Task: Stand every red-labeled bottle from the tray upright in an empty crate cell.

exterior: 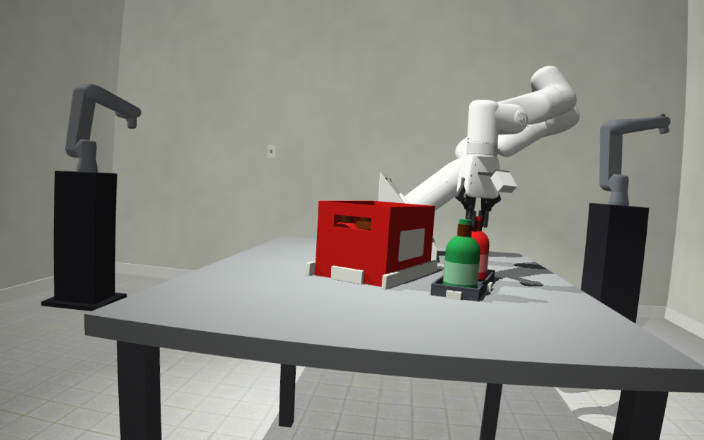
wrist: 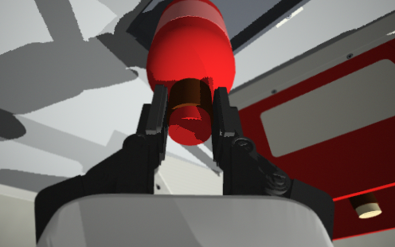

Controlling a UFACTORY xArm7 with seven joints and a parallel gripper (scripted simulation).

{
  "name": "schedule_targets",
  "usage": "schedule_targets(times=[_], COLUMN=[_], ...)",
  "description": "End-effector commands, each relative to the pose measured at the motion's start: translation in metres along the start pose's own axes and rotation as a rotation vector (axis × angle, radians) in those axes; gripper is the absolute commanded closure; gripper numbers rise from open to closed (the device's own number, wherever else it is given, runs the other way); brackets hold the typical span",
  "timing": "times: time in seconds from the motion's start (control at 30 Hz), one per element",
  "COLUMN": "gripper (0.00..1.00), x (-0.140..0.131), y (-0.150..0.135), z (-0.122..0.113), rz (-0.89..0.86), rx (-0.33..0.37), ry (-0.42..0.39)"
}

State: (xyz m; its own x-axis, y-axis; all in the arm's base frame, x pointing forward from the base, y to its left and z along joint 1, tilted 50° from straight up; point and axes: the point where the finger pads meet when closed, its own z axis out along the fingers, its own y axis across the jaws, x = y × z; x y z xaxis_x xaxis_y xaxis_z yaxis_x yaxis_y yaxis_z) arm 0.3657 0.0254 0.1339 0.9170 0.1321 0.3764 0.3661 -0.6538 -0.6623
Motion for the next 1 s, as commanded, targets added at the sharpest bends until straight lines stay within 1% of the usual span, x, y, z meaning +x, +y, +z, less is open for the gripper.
schedule_targets(times=[0.0,0.43,0.97], gripper=[1.00,1.00,1.00], x=[0.001,0.001,0.002], y=[0.001,0.001,0.001], z=[-0.002,-0.006,-0.021], rz=[0.001,0.001,0.001], rx=[-0.002,-0.002,-0.002], ry=[0.003,0.003,0.003])
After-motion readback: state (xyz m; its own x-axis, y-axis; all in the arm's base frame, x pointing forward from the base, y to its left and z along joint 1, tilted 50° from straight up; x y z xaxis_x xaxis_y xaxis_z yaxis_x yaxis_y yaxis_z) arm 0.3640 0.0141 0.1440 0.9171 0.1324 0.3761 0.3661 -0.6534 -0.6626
